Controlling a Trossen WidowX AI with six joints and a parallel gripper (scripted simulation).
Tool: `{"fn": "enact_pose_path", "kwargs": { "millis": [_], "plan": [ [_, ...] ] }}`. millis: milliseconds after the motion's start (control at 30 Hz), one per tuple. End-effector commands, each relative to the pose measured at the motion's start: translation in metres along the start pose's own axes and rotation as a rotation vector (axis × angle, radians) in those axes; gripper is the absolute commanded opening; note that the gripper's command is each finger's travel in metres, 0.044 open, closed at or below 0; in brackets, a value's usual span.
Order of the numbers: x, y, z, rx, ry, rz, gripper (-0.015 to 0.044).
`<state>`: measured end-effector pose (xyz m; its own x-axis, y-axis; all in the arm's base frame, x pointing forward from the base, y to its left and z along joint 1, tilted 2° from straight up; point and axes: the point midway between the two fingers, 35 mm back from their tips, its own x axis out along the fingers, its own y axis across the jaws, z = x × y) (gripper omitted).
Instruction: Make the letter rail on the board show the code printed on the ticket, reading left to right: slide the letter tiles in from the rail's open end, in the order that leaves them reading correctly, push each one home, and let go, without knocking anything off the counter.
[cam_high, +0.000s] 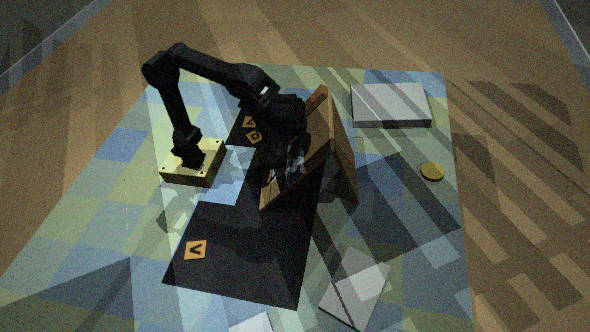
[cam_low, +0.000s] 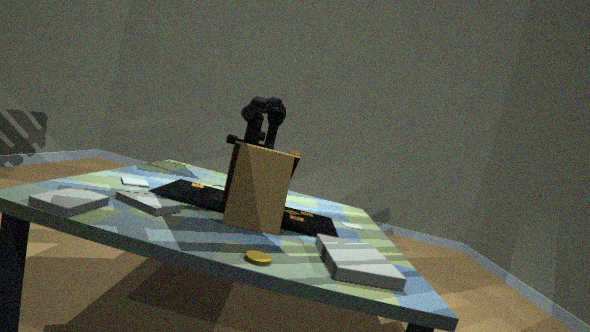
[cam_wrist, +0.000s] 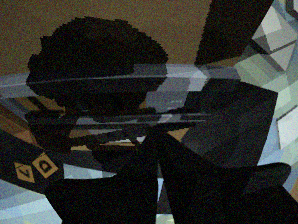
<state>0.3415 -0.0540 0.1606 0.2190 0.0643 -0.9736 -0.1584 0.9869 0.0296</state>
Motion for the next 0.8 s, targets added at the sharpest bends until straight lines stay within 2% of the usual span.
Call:
{"fn": "enact_pose_path", "kwargs": {
  "millis": [0,767],
  "plan": [
    [-0.002,-0.001,0.0,-0.01,0.02,-0.006,0.0],
    [0.008,-0.001,0.008,-0.01,0.02,-0.005,0.0]
  ]
}}
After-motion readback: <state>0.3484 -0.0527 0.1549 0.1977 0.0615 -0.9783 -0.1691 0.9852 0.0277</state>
